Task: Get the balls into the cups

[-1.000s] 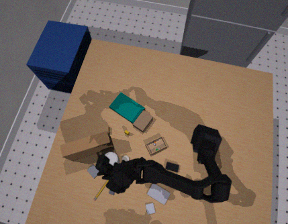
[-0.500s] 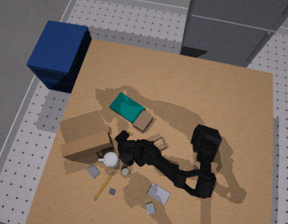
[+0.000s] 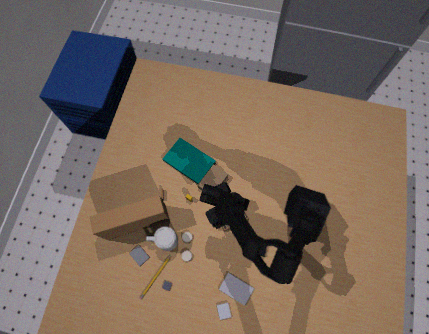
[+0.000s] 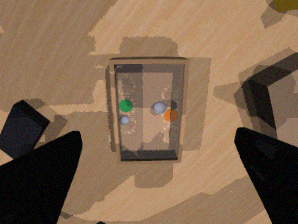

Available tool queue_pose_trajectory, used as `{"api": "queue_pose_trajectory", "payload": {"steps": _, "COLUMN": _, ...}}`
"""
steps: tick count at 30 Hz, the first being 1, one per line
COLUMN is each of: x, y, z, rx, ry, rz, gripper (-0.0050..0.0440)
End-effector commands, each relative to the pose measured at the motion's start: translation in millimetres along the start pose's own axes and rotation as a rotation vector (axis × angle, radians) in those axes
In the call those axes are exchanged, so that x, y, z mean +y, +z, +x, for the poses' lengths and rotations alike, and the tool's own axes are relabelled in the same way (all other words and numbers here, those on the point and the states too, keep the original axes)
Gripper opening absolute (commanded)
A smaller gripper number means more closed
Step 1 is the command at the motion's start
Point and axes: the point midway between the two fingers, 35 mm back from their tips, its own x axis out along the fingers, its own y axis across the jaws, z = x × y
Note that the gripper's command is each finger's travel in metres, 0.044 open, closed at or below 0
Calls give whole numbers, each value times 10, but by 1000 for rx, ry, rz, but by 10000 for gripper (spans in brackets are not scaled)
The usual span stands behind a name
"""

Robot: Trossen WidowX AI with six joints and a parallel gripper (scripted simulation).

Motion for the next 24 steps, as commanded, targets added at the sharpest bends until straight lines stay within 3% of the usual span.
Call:
{"api": "queue_pose_trajectory", "payload": {"steps": 1, "x": 24, "y": -60, "z": 52, "rx": 13, "ry": 18, "rz": 12, "gripper": 440}}
{"api": "queue_pose_trajectory", "payload": {"steps": 5, "x": 31, "y": -65, "z": 373, "rx": 12, "ry": 18, "rz": 12, "gripper": 440}}
{"api": "queue_pose_trajectory", "payload": {"steps": 24, "x": 32, "y": -65, "z": 572, "rx": 13, "ry": 18, "rz": 12, "gripper": 440}}
